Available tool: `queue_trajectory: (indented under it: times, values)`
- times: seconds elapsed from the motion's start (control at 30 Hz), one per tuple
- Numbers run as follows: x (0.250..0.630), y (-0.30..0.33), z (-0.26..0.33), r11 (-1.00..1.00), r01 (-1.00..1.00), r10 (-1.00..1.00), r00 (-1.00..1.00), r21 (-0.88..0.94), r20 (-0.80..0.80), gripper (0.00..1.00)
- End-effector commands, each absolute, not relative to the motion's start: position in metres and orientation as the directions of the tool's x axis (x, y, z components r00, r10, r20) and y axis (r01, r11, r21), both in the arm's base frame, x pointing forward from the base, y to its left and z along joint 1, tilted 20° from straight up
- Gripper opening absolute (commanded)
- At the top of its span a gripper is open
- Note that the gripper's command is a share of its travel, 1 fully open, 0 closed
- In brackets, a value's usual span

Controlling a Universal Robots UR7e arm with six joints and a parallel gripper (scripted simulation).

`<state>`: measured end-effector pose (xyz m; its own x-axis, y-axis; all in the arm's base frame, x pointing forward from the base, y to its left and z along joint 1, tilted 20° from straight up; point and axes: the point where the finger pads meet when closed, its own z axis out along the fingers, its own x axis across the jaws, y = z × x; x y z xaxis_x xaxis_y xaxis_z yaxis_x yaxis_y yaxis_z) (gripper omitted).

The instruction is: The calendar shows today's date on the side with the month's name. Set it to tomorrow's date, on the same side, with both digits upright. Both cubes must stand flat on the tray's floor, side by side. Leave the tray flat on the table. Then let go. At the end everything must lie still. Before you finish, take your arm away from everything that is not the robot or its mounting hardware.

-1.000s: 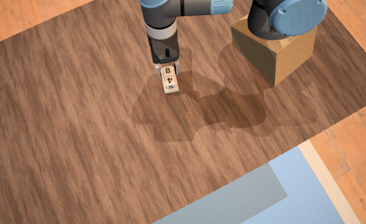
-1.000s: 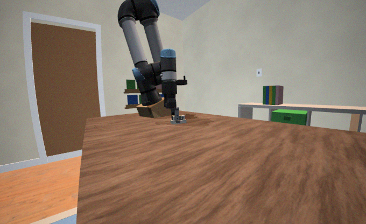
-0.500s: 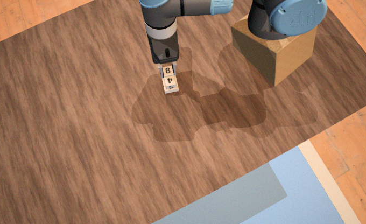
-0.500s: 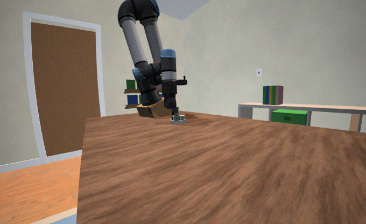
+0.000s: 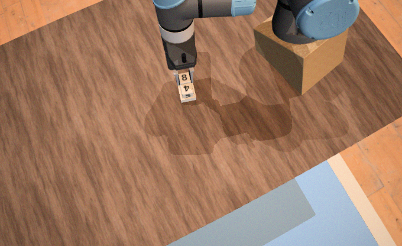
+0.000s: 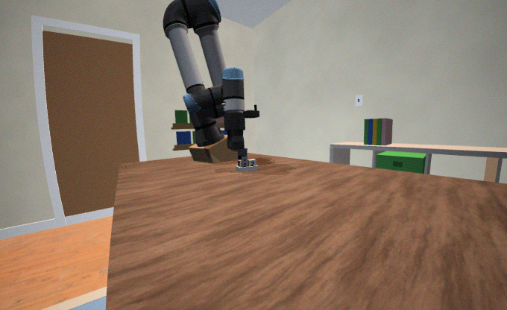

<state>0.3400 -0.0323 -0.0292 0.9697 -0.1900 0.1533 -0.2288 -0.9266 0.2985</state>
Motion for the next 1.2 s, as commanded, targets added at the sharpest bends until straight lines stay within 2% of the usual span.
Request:
queue_trajectory:
  times: [0.0,0.5,1.17]
  values:
    - [0.338,-0.032,-0.030,-0.927,-0.229,-0.191,0.970,0.298,0.151,0.57]
    - [0.340,-0.030,-0.024,-0.927,-0.228,-0.189,0.970,0.298,0.155,0.57]
    - [0.337,-0.014,0.024,-0.926,-0.229,-0.189,0.969,0.299,0.157,0.57]
